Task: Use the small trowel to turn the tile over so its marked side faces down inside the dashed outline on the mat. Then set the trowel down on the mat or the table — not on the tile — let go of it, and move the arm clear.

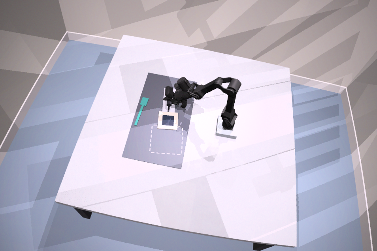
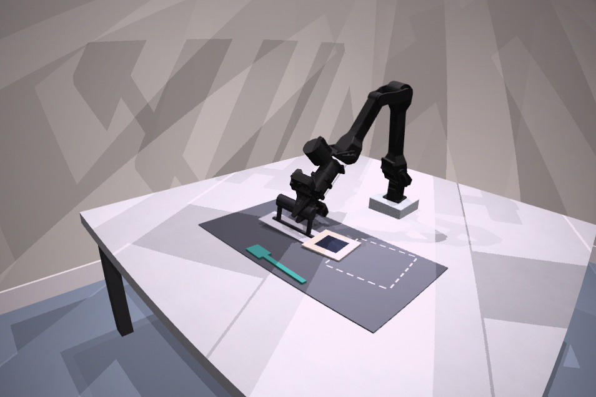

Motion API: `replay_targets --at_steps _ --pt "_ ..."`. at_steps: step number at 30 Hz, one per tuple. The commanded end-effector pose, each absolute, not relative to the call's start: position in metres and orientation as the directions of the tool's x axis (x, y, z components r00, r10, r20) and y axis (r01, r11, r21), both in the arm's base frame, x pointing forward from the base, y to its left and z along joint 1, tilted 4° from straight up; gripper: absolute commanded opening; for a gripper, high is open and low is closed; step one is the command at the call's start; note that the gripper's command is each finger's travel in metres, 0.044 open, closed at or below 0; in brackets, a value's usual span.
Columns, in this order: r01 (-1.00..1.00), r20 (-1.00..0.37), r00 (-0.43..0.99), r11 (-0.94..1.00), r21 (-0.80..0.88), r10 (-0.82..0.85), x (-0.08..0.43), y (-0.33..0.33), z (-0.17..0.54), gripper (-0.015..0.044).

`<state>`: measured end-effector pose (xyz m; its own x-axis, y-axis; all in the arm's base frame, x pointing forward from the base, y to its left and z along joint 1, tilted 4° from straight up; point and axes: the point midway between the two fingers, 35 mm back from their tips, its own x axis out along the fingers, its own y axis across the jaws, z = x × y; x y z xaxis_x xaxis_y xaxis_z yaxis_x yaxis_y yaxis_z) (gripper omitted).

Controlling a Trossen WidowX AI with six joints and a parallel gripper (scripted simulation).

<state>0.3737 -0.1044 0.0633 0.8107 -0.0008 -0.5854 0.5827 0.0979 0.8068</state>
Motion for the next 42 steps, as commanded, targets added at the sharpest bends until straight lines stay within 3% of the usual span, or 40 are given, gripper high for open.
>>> replay_targets --at_steps 1,17,42 --pt "0.579 -0.583 0.812 0.087 0.81 0.032 0.375 -0.099 0.066 0.0" --pt "0.584 -0.583 0.807 0.02 0.811 0.087 0.371 -0.086 0.11 0.0" --pt "0.584 -0.582 0.808 0.013 0.812 0.092 0.363 -0.008 0.133 0.0"
